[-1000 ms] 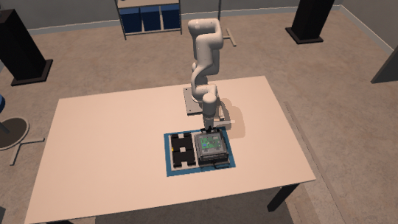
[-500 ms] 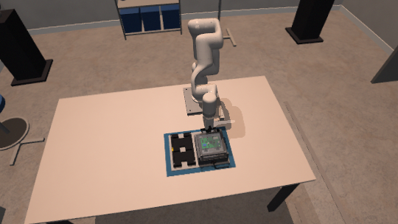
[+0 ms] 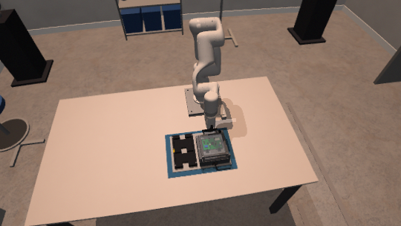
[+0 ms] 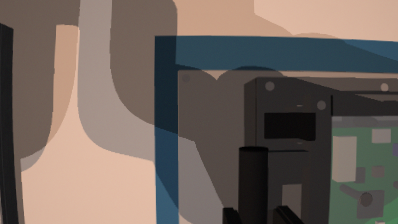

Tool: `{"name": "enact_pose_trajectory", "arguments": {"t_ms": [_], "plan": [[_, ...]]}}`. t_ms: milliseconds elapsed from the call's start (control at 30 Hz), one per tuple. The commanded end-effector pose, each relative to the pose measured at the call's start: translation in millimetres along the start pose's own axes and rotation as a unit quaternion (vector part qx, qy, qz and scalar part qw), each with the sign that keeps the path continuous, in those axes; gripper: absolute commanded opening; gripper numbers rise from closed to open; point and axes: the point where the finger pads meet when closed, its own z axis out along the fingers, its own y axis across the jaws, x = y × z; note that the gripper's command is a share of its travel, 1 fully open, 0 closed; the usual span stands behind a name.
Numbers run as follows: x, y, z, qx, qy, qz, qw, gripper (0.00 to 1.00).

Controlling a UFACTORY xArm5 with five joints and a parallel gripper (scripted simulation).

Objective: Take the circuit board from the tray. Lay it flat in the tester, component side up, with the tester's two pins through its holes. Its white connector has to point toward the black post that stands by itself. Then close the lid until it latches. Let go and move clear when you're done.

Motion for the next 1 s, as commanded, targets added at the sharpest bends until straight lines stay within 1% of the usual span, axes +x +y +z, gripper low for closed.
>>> {"name": "enact_pose_trajectory", "arguments": {"t_ms": [0,100,533,600,800,967], "plan": [[0.0,1.1,-7.0,-0.002,0.000,0.000,1.000,0.24],[0.1,1.1,-12.4,-0.002,0.000,0.000,1.000,0.24],[0.3,1.0,-51.7,-0.002,0.000,0.000,1.000,0.24],[0.3,1.0,-51.7,-0.002,0.000,0.000,1.000,0.24],[0.4,0.9,-67.0,-0.002,0.000,0.000,1.000,0.24],[0.4,0.9,-75.9,-0.002,0.000,0.000,1.000,0.24]]}}
